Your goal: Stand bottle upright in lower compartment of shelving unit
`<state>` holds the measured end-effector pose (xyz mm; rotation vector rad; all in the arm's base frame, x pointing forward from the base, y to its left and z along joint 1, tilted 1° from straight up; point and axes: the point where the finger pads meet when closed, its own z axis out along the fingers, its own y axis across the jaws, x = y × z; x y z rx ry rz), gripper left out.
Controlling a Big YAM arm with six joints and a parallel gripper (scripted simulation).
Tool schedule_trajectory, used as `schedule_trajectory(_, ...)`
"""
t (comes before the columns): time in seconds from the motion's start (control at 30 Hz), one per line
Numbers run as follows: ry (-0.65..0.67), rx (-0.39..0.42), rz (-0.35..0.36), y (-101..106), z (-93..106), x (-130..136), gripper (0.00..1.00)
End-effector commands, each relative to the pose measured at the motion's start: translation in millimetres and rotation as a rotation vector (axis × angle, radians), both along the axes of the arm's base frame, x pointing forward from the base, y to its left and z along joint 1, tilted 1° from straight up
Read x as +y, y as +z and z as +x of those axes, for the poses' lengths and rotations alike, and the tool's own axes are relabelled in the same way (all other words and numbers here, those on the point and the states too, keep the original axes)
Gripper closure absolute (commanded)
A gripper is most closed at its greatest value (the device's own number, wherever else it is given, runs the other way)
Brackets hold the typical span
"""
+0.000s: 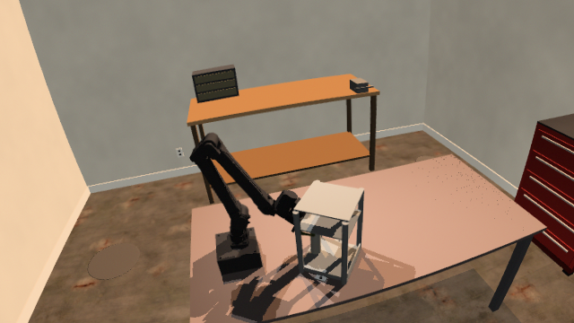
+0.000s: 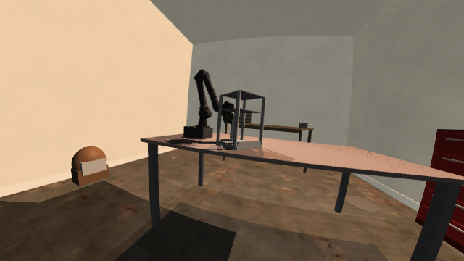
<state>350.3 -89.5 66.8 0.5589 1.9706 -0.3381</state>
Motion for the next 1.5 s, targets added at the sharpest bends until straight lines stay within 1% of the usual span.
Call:
schedule_trajectory(0.0,-0.005,-0.072,-0.006,21.9,18.7,-3.7,0.66)
schedule_trajectory(0.47,-0.005,-0.073,-0.007,21.8,17.9,-3.6,0.66)
schedule_trajectory(0.7,-0.005,-0.044,-0.005,4.0,7.7,-3.3,0.66)
schedule_trajectory(0.83,-0.006,-0.036,-0.005,0.3,4.8,-3.4,0.66)
schedule_trajectory(0.9,-0.006,-0.036,-0.005,0.3,4.8,-3.4,0.66)
schedule_trajectory(1.03,-0.006,-0.062,-0.007,9.9,12.6,-3.9,0.66)
schedule_trajectory(1.17,-0.006,-0.076,-0.008,15.0,16.6,-4.1,0.66)
schedule_trajectory(1.47,-0.006,-0.086,-0.008,18.8,19.5,-4.3,0.66)
